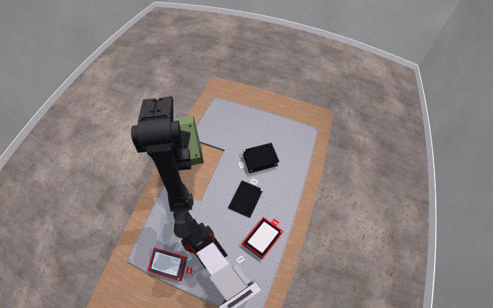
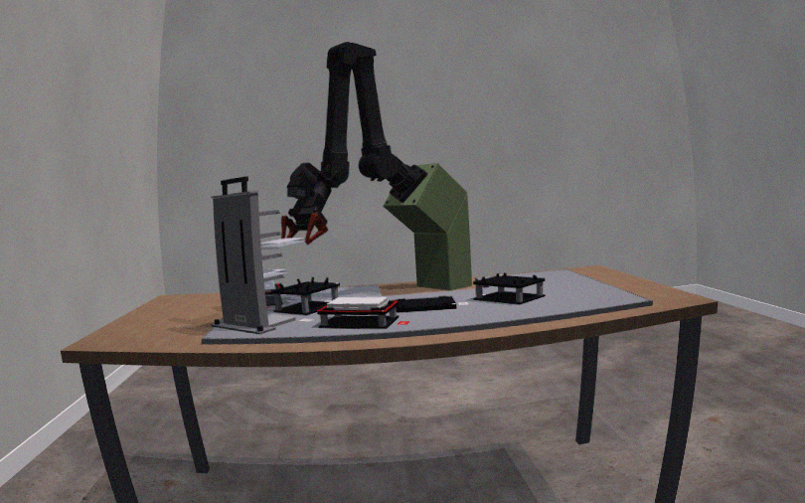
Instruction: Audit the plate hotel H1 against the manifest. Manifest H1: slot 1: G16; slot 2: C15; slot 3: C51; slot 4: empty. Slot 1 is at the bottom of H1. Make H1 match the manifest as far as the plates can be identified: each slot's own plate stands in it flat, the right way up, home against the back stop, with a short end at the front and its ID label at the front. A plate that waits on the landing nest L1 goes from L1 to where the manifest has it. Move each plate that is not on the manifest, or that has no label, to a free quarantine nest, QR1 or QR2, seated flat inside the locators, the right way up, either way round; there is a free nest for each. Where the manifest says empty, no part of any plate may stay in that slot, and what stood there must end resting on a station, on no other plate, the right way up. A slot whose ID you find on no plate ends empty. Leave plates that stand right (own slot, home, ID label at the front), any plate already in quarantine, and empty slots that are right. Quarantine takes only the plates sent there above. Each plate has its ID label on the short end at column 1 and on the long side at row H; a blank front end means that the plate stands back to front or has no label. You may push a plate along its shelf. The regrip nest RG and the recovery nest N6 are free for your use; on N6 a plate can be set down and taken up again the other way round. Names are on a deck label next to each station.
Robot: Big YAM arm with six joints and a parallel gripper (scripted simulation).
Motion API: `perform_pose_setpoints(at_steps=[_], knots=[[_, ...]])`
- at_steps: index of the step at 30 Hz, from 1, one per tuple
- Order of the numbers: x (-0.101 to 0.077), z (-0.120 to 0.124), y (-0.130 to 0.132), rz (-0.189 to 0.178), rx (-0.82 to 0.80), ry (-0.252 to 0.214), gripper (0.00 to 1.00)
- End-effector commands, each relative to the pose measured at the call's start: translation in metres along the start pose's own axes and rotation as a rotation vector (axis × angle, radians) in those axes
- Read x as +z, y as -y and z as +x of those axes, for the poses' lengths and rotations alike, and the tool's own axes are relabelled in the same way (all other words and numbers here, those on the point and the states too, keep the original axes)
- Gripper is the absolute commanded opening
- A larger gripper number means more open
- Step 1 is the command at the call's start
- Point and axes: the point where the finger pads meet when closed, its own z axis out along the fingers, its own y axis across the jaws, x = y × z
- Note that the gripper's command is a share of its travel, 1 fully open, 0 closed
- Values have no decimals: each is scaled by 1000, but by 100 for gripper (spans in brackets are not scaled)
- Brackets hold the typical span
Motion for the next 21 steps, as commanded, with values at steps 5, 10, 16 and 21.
perform_pose_setpoints(at_steps=[5, 10, 16, 21], knots=[[11, -13, -2, -14, -20, 16, 86], [6, -15, 1, -2, -16, 30, 86], [6, -15, 1, -2, -16, 30, 86], [6, -15, 1, -2, -16, 30, 86]])
